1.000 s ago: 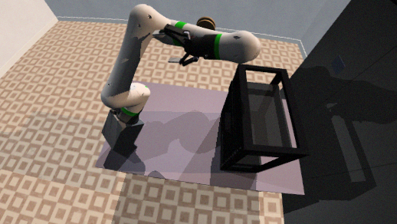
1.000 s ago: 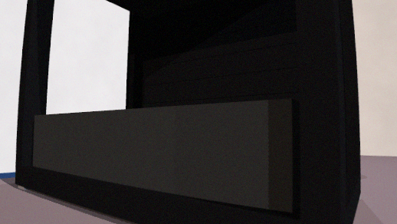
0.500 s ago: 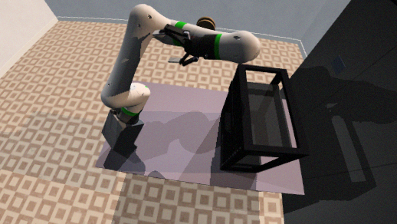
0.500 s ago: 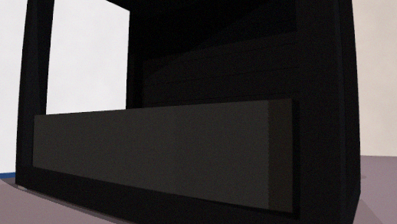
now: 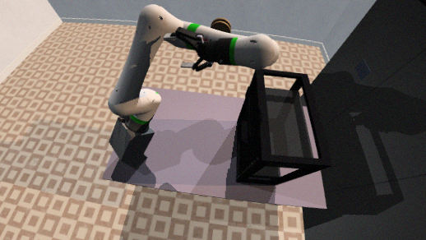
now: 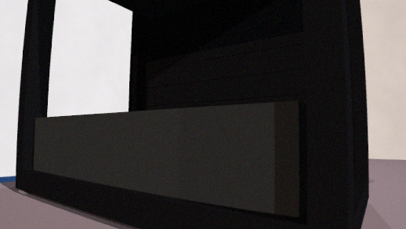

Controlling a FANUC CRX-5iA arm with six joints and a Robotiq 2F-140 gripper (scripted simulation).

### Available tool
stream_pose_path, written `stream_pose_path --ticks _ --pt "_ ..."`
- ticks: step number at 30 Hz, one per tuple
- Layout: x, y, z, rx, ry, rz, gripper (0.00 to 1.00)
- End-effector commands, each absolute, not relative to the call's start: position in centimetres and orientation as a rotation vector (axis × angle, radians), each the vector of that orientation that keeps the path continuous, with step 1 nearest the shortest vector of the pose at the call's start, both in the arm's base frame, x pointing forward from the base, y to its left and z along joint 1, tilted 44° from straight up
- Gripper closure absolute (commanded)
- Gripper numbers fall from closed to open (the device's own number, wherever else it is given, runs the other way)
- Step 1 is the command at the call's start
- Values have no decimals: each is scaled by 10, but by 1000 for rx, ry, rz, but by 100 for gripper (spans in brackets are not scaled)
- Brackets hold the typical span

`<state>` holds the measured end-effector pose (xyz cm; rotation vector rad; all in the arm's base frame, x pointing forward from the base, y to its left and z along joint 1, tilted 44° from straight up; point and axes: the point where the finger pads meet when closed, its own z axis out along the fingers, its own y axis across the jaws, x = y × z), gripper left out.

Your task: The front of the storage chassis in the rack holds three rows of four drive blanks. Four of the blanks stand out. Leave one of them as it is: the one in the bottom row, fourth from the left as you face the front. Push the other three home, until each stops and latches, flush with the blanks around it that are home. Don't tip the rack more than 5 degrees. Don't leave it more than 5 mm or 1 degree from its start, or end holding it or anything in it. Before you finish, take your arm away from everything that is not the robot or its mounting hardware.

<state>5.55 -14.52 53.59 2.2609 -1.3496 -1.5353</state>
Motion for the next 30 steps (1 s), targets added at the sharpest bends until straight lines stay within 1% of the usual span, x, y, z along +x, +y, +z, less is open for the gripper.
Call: stream_pose_path --ticks 1,16,30 --pt "56 -145 534 2268 -1346 -1543 0" --pt "64 -145 515 2338 -1302 -1624 0" --pt "77 -139 473 2498 -1216 -1798 0"
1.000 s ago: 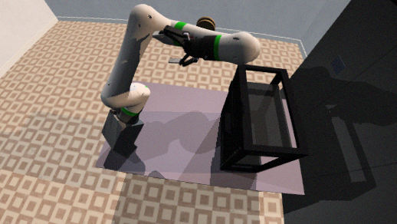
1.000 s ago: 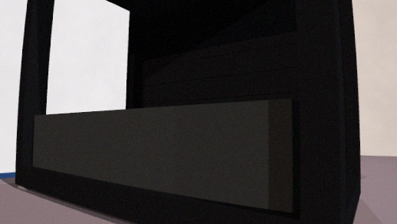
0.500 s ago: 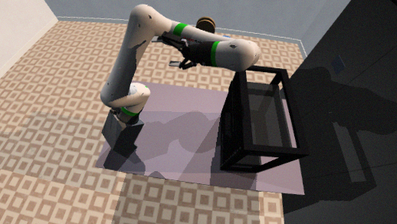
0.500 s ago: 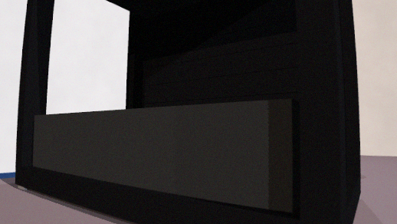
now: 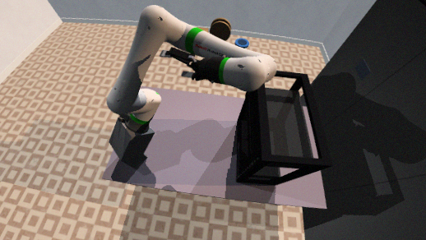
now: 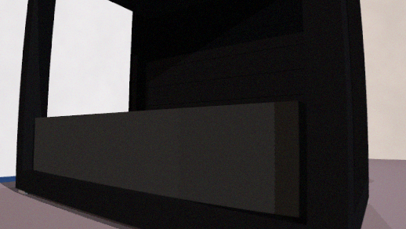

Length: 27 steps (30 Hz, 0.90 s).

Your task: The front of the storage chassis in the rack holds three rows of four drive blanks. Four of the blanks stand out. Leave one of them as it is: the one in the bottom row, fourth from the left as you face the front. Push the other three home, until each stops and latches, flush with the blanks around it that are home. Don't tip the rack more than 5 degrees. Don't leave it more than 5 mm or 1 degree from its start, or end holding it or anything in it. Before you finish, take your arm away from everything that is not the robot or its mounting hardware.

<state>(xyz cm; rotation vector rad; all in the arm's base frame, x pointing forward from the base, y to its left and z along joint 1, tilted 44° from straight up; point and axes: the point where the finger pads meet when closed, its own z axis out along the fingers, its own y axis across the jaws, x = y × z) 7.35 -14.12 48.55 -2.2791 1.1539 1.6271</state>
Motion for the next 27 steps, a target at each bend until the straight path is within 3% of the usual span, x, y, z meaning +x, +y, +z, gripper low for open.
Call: stream_pose_path --ticks 1,27 --pt "78 -138 470 -2233 1074 1612 0" --pt "106 -99 375 -1866 670 1356 0"
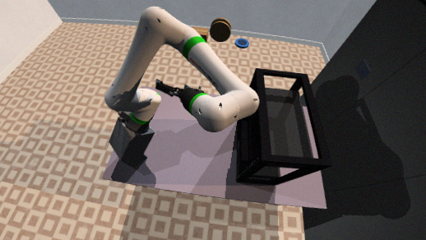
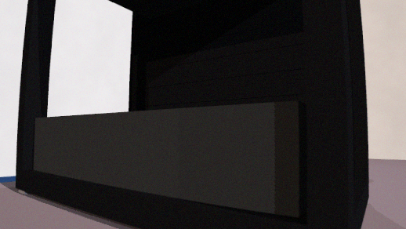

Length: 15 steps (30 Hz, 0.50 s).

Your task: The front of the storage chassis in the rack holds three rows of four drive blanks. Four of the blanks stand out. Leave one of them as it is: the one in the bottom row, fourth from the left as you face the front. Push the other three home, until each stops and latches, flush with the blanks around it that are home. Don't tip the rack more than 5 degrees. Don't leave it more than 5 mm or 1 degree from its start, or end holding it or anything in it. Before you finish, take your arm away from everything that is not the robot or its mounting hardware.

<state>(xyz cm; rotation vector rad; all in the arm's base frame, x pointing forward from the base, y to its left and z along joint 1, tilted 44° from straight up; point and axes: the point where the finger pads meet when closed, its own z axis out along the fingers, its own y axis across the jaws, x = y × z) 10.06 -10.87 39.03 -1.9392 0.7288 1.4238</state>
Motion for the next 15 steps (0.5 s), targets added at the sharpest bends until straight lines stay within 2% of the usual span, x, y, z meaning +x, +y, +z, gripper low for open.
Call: stream_pose_path --ticks 1,15 --pt "108 -96 370 -1845 654 1336 0" --pt "134 -58 327 -1580 518 1036 0"
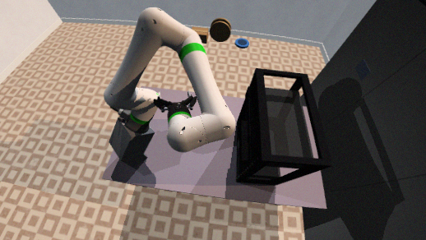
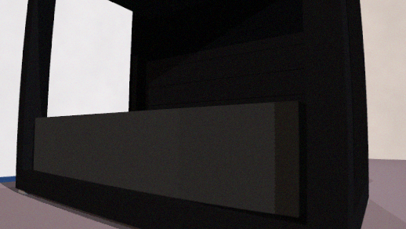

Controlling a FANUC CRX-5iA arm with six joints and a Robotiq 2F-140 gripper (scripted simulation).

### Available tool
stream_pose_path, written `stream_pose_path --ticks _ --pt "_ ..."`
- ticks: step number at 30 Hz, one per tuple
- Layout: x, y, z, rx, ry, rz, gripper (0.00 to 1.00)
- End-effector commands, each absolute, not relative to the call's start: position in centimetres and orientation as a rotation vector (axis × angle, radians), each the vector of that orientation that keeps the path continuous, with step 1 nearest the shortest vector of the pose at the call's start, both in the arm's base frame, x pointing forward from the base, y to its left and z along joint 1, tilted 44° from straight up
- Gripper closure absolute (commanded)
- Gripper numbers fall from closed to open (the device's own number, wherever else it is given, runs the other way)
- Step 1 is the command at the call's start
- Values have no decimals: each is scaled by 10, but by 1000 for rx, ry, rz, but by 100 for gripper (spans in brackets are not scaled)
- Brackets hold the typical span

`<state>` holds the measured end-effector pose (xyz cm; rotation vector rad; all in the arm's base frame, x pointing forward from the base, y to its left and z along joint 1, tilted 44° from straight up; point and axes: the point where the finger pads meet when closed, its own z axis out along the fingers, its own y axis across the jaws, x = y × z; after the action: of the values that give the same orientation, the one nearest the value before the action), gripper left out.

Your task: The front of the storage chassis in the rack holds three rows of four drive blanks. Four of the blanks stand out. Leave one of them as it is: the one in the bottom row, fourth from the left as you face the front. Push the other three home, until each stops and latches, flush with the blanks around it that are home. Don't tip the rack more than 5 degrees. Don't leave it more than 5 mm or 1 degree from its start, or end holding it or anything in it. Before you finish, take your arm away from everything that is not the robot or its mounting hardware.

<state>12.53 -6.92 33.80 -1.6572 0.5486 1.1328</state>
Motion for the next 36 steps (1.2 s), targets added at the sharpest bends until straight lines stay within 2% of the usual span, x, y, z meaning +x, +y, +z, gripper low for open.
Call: stream_pose_path --ticks 1,20,36 --pt "137 -55 324 -1557 511 1007 0" --pt "198 -17 296 -1216 480 500 0" --pt "261 -18 286 -969 560 62 0"
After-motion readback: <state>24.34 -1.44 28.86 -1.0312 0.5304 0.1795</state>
